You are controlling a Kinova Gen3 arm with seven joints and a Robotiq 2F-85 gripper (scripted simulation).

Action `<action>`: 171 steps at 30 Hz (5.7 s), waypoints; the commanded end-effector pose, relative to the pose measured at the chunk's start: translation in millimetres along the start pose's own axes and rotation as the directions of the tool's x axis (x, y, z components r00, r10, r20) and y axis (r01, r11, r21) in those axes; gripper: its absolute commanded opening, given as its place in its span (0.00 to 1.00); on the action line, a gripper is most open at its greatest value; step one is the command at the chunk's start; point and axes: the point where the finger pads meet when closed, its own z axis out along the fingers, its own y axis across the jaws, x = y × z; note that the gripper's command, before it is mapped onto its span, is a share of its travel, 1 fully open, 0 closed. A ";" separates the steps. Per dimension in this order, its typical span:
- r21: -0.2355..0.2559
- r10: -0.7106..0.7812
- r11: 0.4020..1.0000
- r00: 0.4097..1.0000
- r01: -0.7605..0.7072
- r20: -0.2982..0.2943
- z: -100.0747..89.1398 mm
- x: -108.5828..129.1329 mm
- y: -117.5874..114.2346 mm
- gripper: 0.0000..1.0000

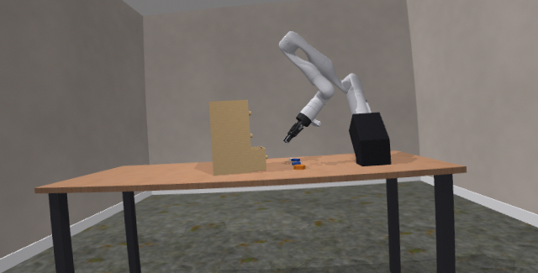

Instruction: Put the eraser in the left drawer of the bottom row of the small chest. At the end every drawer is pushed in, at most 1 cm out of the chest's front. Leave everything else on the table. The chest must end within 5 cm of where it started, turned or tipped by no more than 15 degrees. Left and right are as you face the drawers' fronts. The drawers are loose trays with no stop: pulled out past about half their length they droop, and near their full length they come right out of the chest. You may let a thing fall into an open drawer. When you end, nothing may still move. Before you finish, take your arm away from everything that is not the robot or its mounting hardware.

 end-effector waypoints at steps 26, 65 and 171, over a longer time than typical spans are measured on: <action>0.008 0.027 1.000 1.000 -0.027 0.004 -3.8 -3.8 2.2 0.33; 0.105 0.272 0.956 0.962 -0.273 0.020 -13.9 -6.0 3.0 0.33; 0.138 0.320 -0.940 -0.666 -0.312 0.674 -118.1 -15.1 0.5 0.33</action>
